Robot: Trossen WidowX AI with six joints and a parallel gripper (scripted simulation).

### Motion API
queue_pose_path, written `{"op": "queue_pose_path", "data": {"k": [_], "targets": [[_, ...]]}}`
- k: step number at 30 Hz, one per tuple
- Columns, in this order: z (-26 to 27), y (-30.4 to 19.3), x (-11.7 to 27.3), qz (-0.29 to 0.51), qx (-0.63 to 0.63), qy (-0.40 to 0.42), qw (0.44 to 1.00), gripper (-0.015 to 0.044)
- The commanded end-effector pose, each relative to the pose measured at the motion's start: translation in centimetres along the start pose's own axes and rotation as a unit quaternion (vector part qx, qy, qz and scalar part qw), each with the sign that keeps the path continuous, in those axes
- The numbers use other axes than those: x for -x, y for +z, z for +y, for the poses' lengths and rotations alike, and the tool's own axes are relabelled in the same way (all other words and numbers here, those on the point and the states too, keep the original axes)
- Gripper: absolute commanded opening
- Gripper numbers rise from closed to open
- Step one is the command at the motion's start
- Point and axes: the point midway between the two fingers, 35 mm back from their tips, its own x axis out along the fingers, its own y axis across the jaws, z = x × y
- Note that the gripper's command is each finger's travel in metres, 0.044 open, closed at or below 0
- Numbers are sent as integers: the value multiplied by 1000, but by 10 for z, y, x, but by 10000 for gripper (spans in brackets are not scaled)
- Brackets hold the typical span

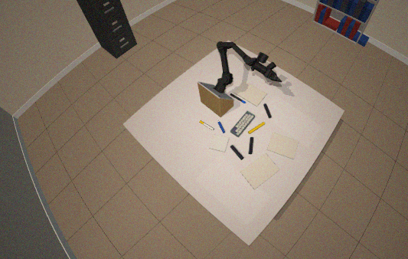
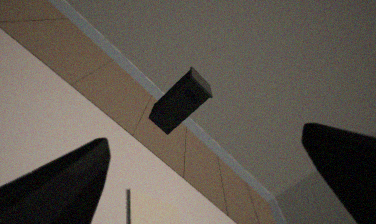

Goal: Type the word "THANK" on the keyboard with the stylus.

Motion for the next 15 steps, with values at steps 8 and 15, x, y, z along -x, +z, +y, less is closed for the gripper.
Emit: {"op": "queue_pose_path", "data": {"k": [8, 15], "targets": [[9, -102, -31, 202, 11, 76, 976, 230], [19, -213, -20, 411, -48, 172, 894, 46]]}}
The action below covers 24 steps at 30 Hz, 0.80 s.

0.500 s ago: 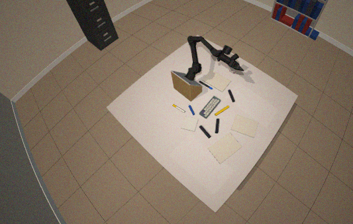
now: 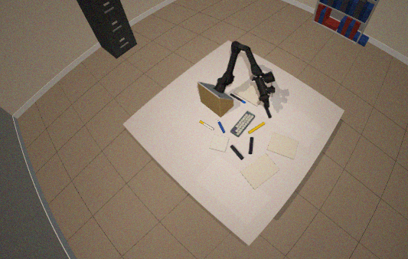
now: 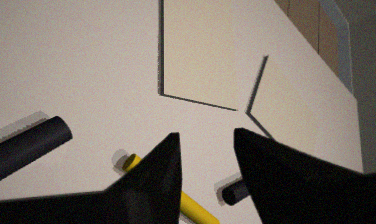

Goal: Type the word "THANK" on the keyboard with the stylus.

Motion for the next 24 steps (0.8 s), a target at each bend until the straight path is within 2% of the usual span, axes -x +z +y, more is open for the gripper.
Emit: {"op": "queue_pose_path", "data": {"k": [1, 2, 10, 24], "targets": [[3, -49, -24, 107, -39, 71, 991, 20], [5, -63, -29, 136, -55, 92, 985, 0], [30, -152, -38, 306, -223, 254, 890, 0], [31, -158, -38, 316, -241, 266, 878, 0]]}}
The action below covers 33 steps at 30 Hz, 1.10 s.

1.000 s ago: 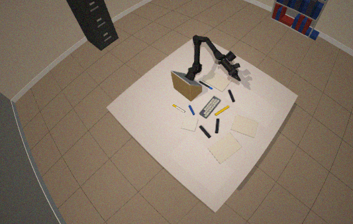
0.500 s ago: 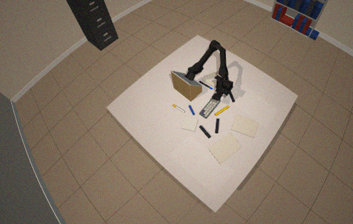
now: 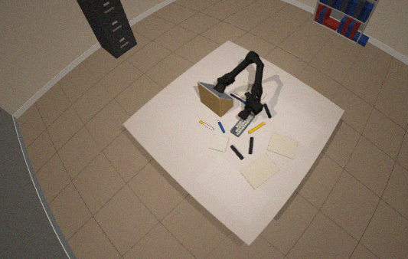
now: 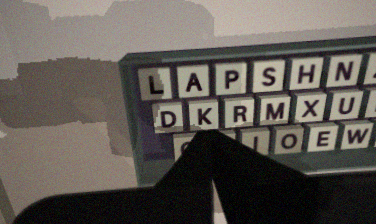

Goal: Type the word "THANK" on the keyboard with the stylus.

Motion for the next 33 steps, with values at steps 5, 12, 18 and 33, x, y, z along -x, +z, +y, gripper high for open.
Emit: {"op": "queue_pose_path", "data": {"k": [5, 12, 18, 33], "targets": [[-52, 2, 0, 0, -2, 1, 1000, 0], [-67, 1, 0, -1, 2, 2, 1000, 0], [-67, 1, 0, -1, 2, 2, 1000, 0], [-135, 2, 1, -1, 3, 0, 1000, 0]]}}
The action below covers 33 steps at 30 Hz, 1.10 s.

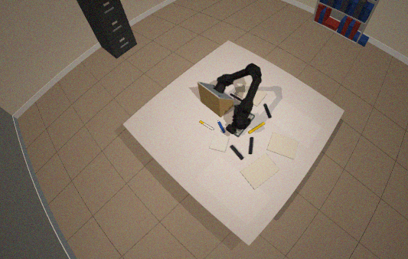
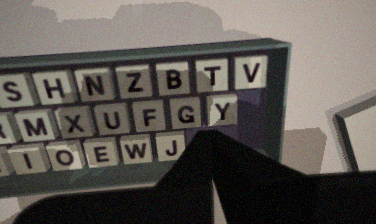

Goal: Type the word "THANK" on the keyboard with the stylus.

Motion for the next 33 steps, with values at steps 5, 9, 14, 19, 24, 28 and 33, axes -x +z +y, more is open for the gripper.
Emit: {"op": "queue_pose_path", "data": {"k": [5, 9, 14, 19, 24, 28, 33], "targets": [[-4, 3, 2, -1, 8, -4, 1000, 0], [-3, 2, 2, -1, 8, -4, 1000, 0], [22, -28, 1, 0, 7, -3, 1000, 0], [23, -30, 1, 0, 7, -3, 1000, 0], [23, -30, 1, 0, 7, -3, 1000, 0], [52, -27, 2, 0, 6, -5, 1000, 0], [101, -30, 0, 1, 6, -1, 1000, 0]]}}
